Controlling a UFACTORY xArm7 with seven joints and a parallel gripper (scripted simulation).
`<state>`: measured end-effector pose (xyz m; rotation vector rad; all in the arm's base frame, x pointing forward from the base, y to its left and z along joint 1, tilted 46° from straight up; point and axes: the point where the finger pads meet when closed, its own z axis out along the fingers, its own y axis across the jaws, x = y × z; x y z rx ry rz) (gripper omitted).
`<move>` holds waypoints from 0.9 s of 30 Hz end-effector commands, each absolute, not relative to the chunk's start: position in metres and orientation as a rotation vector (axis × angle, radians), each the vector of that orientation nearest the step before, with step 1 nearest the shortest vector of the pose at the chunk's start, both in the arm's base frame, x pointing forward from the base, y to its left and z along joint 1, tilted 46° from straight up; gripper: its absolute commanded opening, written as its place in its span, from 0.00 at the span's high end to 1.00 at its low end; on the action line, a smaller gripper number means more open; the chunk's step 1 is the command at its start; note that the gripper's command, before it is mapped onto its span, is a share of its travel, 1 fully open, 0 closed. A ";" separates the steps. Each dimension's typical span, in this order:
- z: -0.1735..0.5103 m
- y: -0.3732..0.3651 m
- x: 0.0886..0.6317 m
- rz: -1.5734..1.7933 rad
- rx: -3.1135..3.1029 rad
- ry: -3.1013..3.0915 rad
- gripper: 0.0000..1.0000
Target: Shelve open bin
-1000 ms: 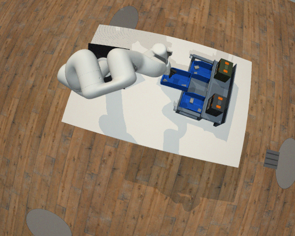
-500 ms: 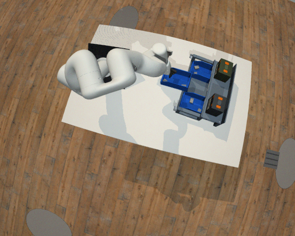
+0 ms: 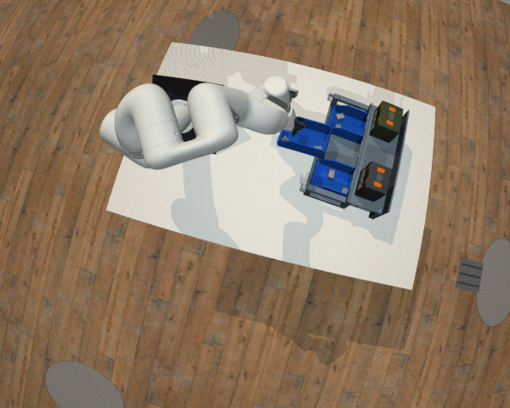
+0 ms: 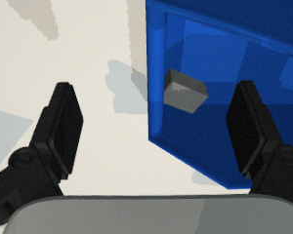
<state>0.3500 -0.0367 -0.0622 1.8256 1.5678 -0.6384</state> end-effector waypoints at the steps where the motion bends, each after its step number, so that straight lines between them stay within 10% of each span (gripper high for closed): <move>1: -0.063 -0.035 0.352 -0.632 1.825 1.571 0.00; 27: -0.071 -0.045 0.352 -0.632 1.825 1.571 0.00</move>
